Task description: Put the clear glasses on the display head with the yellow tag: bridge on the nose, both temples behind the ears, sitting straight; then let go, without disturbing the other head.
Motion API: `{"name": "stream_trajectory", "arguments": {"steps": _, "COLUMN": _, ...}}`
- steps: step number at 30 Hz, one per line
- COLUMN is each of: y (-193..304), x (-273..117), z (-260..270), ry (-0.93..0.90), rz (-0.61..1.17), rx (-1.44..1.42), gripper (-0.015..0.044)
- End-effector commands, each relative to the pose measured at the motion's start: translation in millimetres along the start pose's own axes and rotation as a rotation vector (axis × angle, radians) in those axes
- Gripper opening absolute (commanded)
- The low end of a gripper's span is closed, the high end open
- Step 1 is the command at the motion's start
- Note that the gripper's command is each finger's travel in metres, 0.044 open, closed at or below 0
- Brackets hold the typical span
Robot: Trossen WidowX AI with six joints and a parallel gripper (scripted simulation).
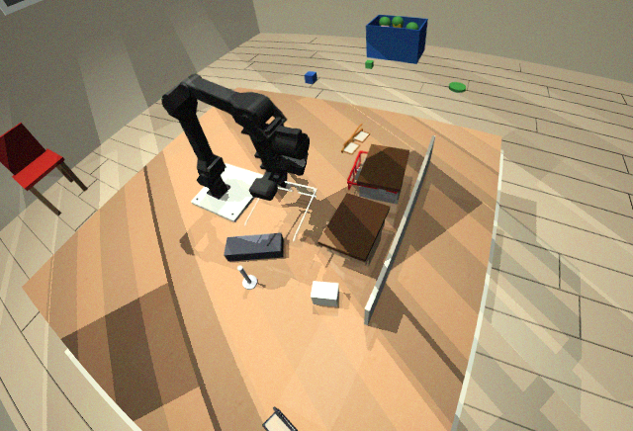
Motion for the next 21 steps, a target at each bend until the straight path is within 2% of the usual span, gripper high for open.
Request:
{"name": "stream_trajectory", "arguments": {"steps": 1, "y": 5.1, "x": -7.4, "z": -12.0, "ry": -0.026, "rz": -0.034, "rx": -0.091, "gripper": 0.0}}
{"name": "stream_trajectory", "arguments": {"steps": 21, "y": 33.4, "x": -26.0, "z": -68.5, "ry": -0.068, "rz": -0.195, "rx": -0.508, "gripper": 0.0}}
Point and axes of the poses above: the point midway between the two fingers, 35 mm back from their tips, its own x axis out along the fingers, its own z axis across the jaws, y = z × x, the point moved 5 cm from there along -x, back along the fingers, and after that the axes turned 12 degrees about -x, right-handed, at the moved point
